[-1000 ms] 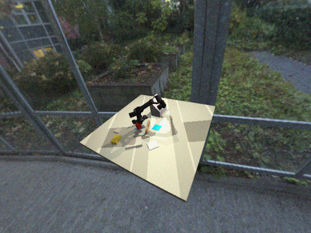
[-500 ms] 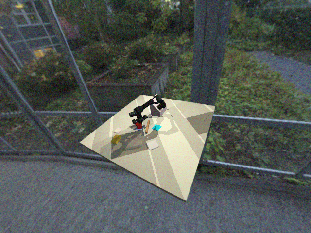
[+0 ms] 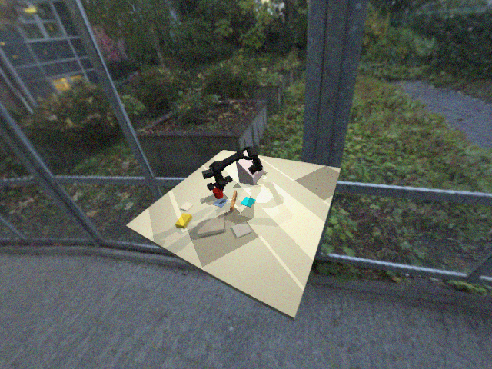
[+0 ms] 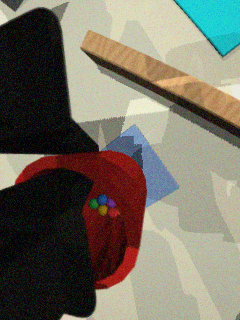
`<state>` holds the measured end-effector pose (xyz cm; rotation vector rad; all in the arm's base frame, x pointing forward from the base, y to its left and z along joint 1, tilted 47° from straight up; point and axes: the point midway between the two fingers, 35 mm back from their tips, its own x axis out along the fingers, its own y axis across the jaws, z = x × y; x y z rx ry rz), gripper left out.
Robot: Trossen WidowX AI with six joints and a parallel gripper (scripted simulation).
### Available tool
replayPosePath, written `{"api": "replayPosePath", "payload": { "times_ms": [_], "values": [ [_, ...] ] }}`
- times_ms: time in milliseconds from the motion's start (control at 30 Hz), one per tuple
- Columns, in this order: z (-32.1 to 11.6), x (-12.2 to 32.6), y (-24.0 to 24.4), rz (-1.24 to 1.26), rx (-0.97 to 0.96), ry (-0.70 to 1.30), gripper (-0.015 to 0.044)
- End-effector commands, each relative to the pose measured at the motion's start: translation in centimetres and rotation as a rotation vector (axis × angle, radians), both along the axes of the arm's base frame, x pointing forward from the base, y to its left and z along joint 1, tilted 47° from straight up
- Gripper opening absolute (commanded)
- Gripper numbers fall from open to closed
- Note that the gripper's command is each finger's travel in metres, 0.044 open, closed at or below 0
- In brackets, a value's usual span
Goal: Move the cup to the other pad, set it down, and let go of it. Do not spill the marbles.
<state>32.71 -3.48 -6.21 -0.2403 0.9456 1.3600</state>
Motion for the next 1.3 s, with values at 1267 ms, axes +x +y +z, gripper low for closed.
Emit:
{"api": "replayPosePath", "payload": {
  "times_ms": [1267],
  "values": [
    [2.6,-1.6,1.8,0.006,-0.002,-0.001,0.0]
  ]
}}
